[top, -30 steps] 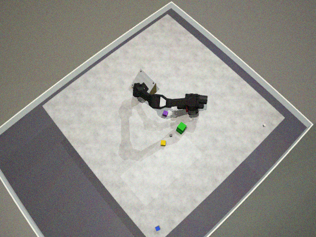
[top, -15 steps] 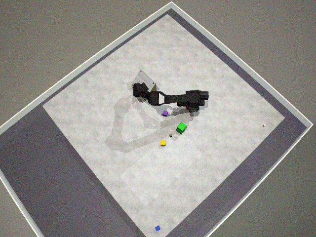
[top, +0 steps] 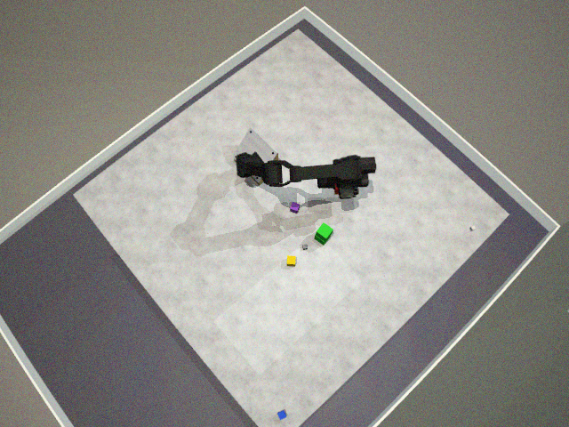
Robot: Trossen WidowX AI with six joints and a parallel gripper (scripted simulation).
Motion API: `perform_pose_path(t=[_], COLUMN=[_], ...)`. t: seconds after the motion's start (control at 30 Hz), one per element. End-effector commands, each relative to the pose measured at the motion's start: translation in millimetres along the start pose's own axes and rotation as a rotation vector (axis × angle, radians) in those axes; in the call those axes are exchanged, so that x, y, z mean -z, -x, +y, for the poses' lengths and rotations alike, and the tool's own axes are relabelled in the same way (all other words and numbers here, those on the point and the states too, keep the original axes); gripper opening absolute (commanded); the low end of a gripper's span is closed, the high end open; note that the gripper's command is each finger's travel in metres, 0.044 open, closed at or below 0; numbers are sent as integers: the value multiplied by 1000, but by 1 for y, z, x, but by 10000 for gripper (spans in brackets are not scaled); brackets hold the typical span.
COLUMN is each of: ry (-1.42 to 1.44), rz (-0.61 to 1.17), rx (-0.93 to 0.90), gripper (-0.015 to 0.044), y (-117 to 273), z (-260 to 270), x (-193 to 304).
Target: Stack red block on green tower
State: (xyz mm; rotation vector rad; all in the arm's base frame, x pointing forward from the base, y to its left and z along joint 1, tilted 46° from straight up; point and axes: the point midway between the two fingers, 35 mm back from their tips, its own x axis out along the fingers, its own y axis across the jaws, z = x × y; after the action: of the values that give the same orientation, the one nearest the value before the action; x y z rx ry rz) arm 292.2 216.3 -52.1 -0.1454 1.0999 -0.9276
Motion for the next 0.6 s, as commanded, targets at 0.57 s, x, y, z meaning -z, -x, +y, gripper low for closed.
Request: perform_pose_path(t=[0.57], ry=[-4], rz=[3], rx=[-9], gripper=[0], y=[7], z=[-36], x=[-110])
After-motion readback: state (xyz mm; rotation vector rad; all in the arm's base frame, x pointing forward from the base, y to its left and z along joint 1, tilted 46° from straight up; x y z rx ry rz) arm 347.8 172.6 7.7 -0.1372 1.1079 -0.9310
